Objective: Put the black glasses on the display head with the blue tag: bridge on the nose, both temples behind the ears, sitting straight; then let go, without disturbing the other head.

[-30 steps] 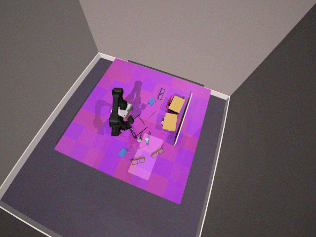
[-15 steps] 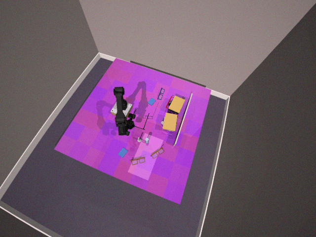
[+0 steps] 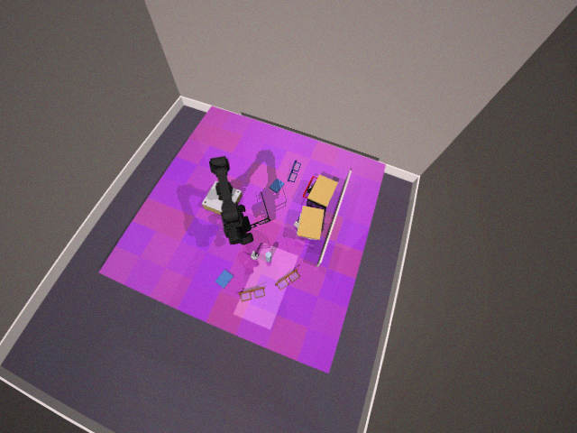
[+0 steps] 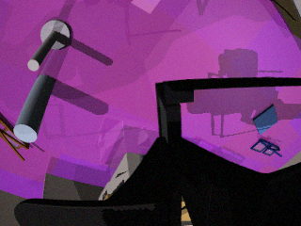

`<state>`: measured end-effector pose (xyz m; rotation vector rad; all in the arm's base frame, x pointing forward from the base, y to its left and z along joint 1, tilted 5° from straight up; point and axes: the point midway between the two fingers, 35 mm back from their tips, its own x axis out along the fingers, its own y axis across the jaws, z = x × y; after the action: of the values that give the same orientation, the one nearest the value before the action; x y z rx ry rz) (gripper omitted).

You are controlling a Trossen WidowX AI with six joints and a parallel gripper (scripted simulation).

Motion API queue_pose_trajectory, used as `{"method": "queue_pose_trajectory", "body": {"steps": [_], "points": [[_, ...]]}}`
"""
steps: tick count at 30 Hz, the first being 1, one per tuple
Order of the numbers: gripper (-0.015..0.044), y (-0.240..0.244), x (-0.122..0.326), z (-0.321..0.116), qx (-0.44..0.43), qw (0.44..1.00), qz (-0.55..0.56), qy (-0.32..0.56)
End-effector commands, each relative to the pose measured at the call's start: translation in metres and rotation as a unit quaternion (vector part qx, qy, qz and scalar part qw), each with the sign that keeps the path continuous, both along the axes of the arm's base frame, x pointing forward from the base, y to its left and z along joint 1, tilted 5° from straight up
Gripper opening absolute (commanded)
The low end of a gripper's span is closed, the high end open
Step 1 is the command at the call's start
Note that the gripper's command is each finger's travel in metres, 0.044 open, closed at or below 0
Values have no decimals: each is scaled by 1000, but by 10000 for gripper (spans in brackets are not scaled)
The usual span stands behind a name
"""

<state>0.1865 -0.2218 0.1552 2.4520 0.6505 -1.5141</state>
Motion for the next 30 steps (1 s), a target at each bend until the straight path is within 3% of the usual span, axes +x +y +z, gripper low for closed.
{"method": "queue_pose_trajectory", "body": {"steps": [1,15,30], "points": [[0,7,5,-3,-34,996,81,-11],[0,32,22,-9,-134,922,358,-57],[0,59,37,-17,-214,746,622,-108]]}}
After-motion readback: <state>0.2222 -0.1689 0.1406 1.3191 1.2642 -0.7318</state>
